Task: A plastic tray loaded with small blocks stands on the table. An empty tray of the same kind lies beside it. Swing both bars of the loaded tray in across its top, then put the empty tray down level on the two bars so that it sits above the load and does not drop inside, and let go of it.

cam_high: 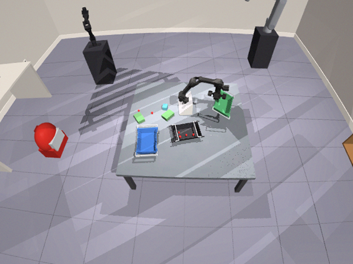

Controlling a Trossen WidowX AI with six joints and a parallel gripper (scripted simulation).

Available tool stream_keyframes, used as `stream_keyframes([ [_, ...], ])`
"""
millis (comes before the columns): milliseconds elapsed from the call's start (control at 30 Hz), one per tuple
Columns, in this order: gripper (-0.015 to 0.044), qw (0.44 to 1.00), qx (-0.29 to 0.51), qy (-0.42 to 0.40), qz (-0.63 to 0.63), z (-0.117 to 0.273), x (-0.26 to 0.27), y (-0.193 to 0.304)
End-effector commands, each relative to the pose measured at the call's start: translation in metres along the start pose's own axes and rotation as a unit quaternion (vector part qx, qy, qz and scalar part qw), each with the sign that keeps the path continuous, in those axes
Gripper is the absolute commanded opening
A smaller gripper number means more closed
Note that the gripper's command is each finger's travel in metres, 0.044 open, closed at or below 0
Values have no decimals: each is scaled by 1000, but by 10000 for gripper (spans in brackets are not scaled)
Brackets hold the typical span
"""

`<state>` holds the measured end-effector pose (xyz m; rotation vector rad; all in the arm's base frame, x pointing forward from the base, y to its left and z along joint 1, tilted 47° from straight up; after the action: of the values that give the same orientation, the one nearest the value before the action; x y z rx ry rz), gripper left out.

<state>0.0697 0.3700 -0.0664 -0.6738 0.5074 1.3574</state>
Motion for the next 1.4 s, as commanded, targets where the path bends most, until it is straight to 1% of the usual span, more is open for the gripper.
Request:
stream_keyframes([
  [0,0,999,-2,-22,-32,17,-10,-24],
  [667,0,984,2,-38,-171,35,-67,-128],
  [1367,0,946,-2,-35,-321,29,-152,-219],
])
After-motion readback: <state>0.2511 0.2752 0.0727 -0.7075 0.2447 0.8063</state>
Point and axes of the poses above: the point midway between the two fingers, 35 mm back from their tips, its own z axis back along the fingers, its own x axis across the jaws, y = z × x, the point moved 9 cm from there along z, back along the fingers, and after that the axes turned 9 degrees about z, right-handed, at the moved point
